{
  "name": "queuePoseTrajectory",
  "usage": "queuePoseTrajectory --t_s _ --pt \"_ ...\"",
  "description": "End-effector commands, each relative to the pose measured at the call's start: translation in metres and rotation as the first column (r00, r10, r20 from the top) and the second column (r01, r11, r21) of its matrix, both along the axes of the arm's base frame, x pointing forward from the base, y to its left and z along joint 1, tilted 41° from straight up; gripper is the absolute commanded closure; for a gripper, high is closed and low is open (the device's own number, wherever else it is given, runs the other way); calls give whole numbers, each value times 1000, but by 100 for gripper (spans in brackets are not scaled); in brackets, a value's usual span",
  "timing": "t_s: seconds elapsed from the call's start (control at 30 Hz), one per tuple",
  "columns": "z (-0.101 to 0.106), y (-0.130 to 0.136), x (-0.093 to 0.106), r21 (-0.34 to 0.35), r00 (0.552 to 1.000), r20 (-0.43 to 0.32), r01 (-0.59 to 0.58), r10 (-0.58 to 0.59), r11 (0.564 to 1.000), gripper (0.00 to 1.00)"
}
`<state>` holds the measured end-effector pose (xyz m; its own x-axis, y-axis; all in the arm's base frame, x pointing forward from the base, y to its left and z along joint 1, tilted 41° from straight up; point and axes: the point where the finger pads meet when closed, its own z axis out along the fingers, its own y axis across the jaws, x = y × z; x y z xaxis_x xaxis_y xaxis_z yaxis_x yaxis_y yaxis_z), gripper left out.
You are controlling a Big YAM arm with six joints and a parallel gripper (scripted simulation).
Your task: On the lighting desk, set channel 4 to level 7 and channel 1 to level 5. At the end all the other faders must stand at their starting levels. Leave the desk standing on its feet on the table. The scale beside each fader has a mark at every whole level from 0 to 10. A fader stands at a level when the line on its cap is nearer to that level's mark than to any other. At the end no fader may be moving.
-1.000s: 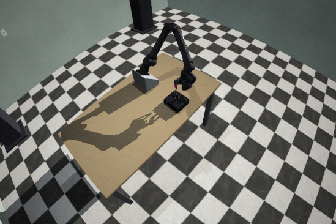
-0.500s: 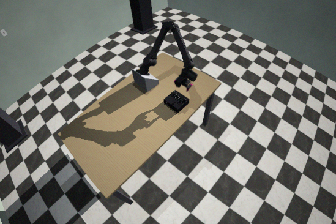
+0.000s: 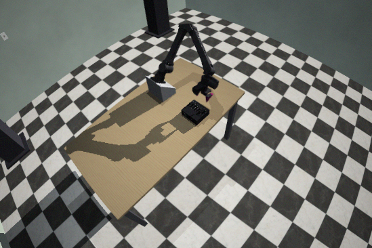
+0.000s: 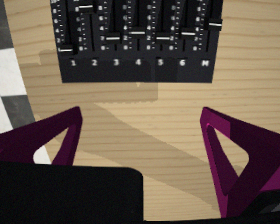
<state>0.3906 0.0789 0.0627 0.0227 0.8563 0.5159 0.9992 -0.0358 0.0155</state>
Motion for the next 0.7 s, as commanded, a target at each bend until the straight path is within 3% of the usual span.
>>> queuePoseTrajectory --t_s 0.0,0.67 --pt "9 -4 7 -8 999 32 22 -22 1000 0" --pt "9 -4 7 -8 999 37 14 -13 1000 0"
